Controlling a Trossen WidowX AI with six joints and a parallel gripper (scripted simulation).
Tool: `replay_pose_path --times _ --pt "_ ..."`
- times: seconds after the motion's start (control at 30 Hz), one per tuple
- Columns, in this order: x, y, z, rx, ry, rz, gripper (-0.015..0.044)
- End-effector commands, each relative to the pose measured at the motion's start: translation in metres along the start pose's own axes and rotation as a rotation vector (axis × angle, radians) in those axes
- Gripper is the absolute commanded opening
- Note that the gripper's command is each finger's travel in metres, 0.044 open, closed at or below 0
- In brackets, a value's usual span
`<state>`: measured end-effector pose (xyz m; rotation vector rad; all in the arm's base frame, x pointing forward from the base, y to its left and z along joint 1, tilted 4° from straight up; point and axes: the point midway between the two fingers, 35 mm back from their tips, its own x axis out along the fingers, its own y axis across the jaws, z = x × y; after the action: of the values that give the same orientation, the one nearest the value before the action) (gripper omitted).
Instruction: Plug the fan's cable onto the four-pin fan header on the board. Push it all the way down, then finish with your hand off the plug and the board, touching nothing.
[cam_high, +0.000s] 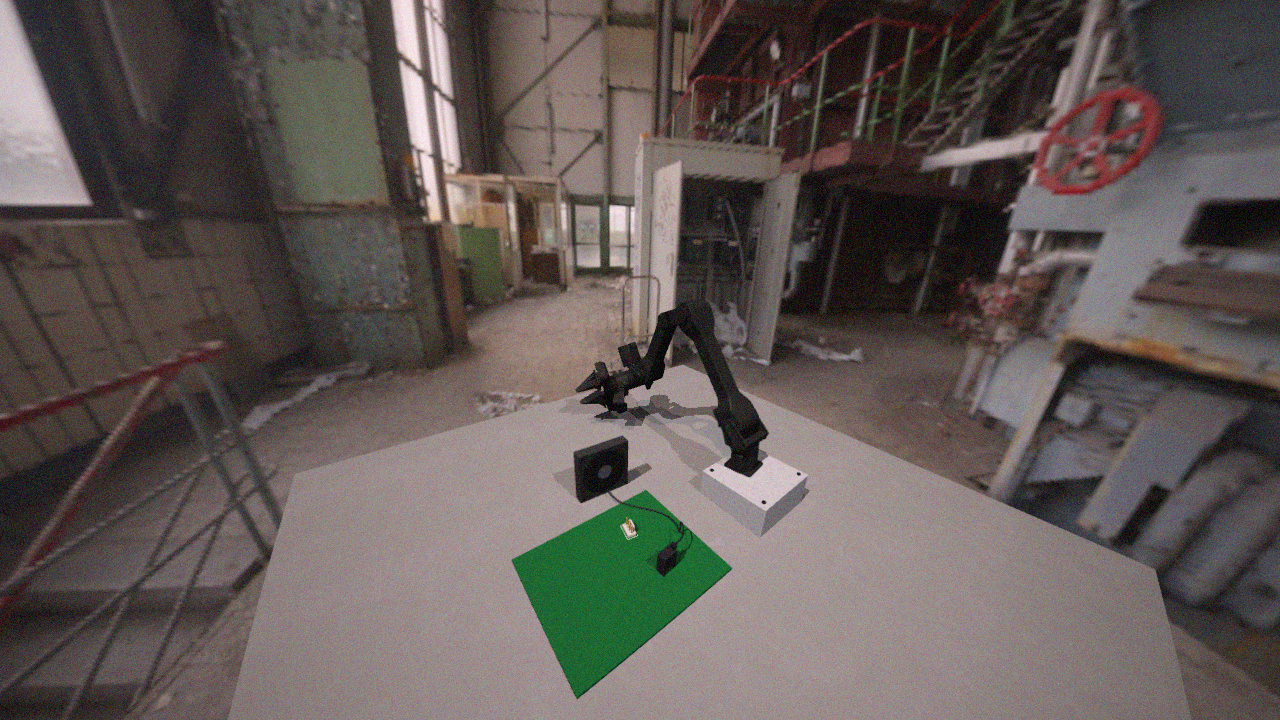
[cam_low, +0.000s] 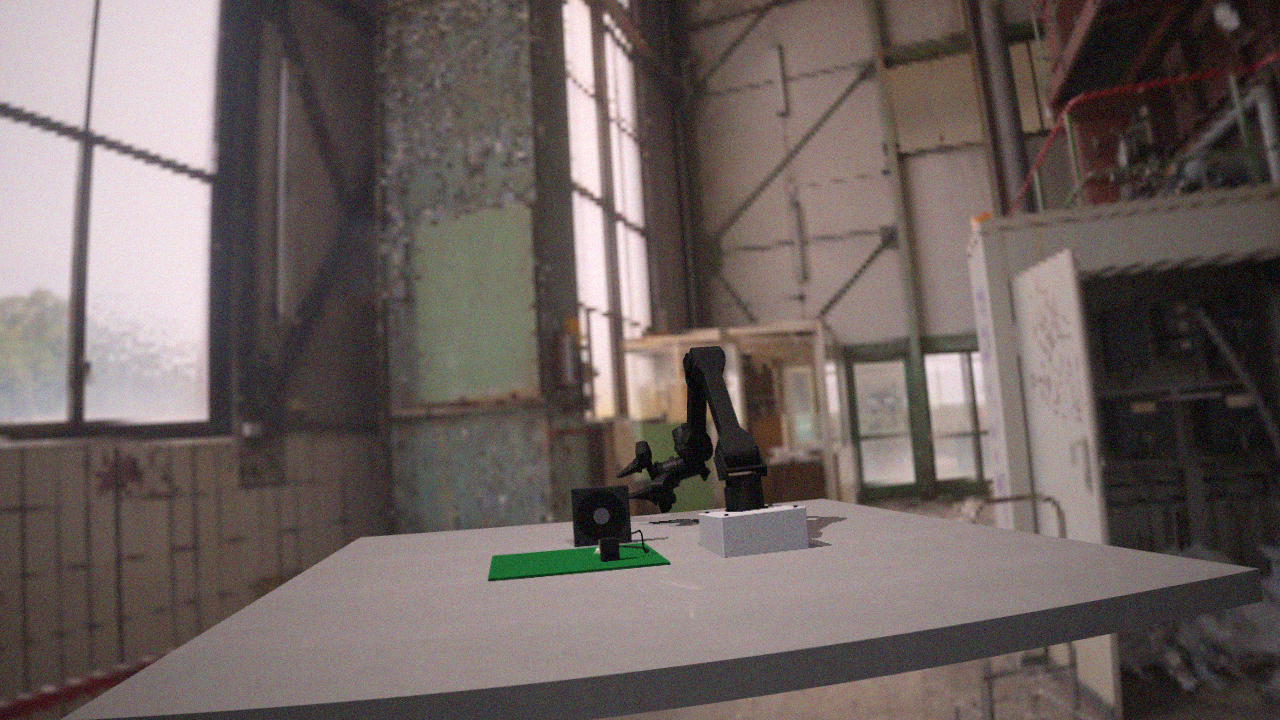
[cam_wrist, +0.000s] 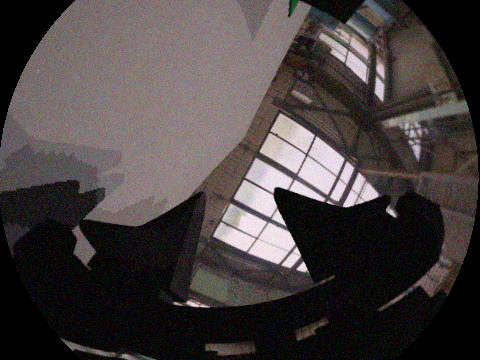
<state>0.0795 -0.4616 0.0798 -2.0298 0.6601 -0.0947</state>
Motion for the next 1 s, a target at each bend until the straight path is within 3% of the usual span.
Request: replay_pose_path --times 0.0,0.17,0.7,0.97 --pt "0.000 0.000 0.000 0.000 0.000 0.000 0.0328" --pt "0.014 -0.010 0.003 0.083 -0.021 0.009 0.0440" --pt "0.138 -0.155 0.098 1.032 -0.183 0.280 0.0440" --pt "0.157 -0.230 0.149 1.087 -0.230 0.309 0.0440"
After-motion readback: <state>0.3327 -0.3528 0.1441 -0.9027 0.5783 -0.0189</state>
